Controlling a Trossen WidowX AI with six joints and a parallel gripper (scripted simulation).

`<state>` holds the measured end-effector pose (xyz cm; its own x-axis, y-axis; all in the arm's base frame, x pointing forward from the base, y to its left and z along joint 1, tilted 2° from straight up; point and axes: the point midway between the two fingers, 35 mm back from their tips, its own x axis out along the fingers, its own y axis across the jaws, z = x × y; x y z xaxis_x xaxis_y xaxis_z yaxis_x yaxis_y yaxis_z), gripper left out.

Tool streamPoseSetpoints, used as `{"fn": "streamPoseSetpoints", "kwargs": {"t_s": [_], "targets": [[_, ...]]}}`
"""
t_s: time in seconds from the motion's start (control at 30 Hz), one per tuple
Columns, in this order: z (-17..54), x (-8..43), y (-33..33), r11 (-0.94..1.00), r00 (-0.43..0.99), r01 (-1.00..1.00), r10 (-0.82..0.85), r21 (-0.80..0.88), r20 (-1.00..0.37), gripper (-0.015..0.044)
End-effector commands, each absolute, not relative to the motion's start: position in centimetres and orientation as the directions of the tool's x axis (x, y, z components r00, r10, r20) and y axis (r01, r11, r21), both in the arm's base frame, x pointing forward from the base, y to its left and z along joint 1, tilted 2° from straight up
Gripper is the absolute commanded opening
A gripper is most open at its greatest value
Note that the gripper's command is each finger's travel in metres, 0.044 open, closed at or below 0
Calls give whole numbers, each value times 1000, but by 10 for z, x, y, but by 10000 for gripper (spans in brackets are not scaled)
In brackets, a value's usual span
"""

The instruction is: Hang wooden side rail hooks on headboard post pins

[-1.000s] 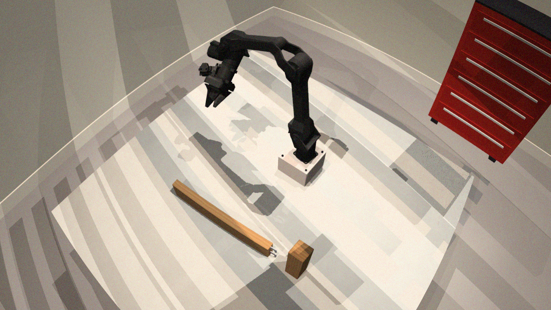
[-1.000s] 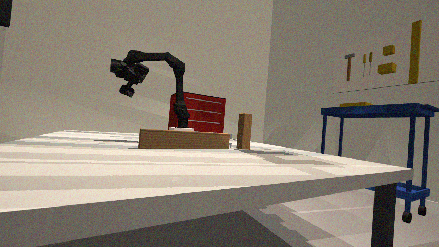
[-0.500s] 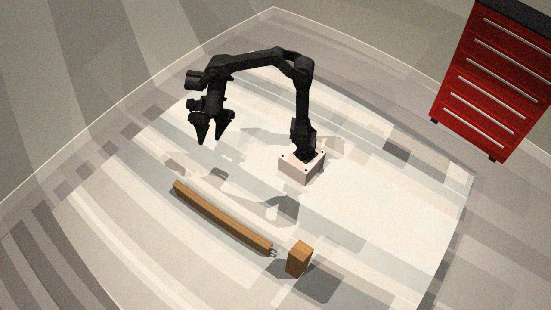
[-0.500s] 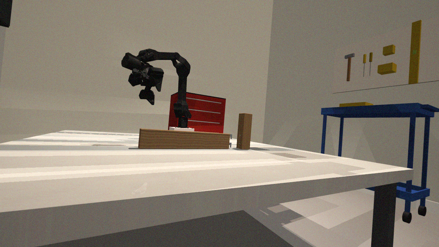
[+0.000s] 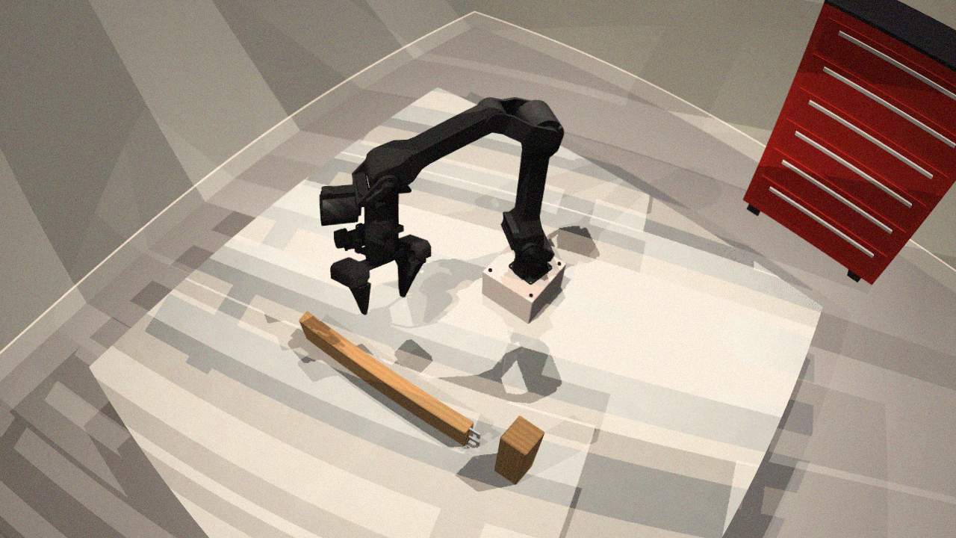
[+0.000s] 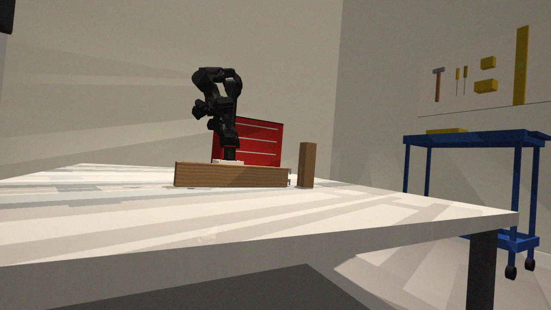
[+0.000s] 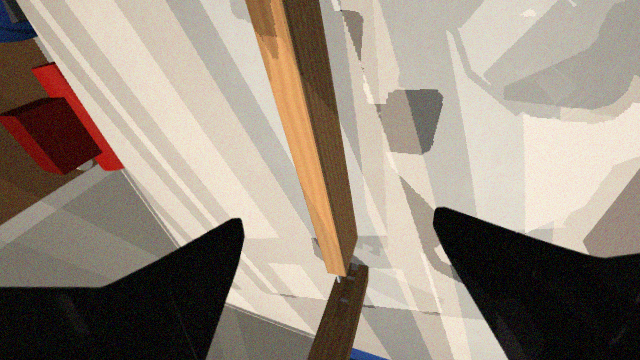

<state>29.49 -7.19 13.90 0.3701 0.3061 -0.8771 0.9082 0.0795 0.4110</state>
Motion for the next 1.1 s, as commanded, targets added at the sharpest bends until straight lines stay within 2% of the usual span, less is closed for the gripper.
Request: {"fn": "streamPoseSetpoints", "kwargs": {"t_s": [0.0, 0.53, 1.07], "targets": [[123, 301, -6, -88, 330, 944, 258, 318, -908, 440], [104, 285, 99, -421, 361, 873, 220, 245, -907, 440], [93, 235, 189, -720, 444, 683, 274, 124, -853, 440]]}}
